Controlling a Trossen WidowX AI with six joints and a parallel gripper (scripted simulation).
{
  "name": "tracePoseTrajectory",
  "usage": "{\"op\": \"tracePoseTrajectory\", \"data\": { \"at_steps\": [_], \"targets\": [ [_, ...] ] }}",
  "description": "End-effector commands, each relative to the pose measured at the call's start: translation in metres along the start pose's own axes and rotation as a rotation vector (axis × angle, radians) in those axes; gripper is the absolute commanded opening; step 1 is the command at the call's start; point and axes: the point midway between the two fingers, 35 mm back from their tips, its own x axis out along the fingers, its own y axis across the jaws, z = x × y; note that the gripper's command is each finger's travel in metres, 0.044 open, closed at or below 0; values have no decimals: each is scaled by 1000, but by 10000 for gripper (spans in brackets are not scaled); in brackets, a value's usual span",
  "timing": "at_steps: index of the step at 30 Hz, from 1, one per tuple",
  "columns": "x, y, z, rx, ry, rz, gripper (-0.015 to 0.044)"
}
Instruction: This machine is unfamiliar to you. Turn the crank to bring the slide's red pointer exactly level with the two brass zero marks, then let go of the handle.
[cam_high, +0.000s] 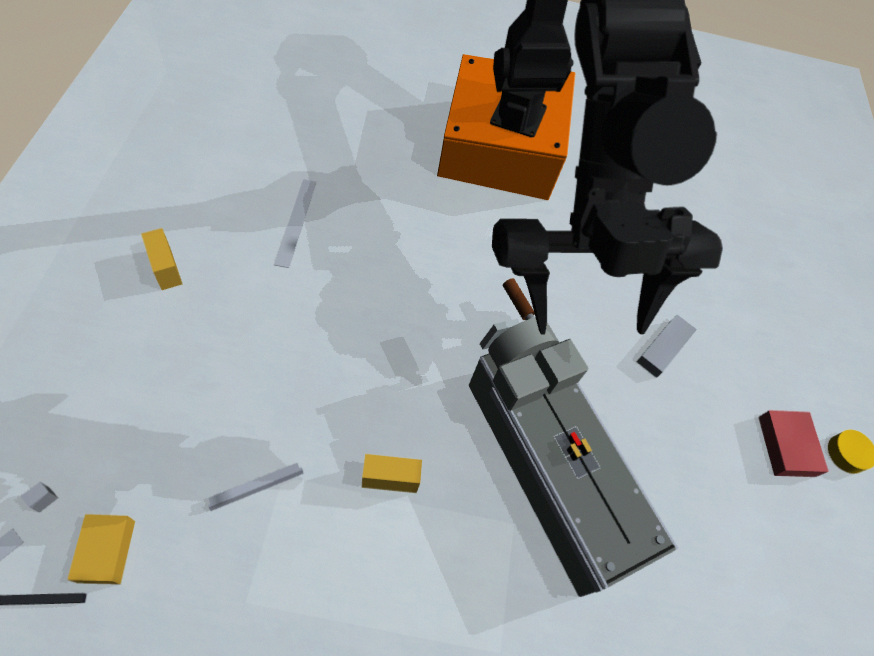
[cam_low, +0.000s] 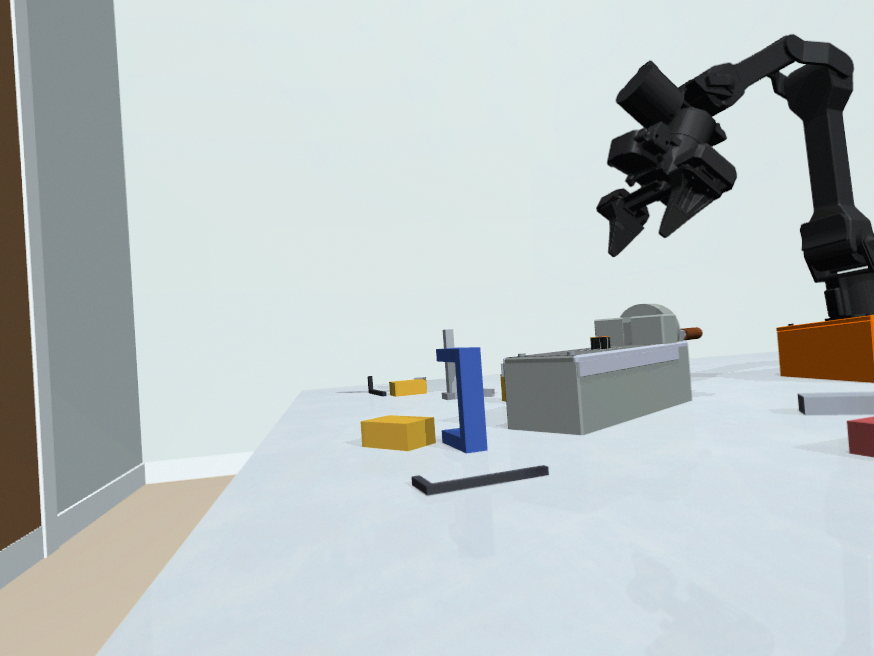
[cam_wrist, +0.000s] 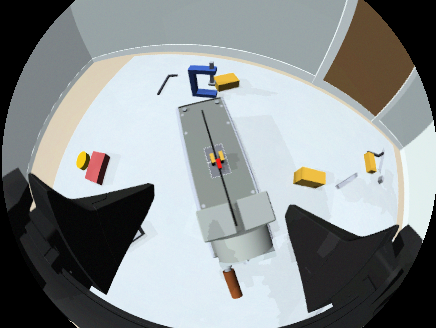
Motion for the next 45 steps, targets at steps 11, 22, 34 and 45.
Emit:
{"op": "tracePoseTrajectory", "data": {
  "at_steps": [11, 22, 34, 45],
  "targets": [
    [50, 10, -9, 79, -8, -52, 440],
    [53, 10, -12, 79, -8, -52, 440],
    [39, 11, -1, 77, -7, -51, 440],
    [0, 1, 3, 1, -1, -3, 440]
  ]
}}
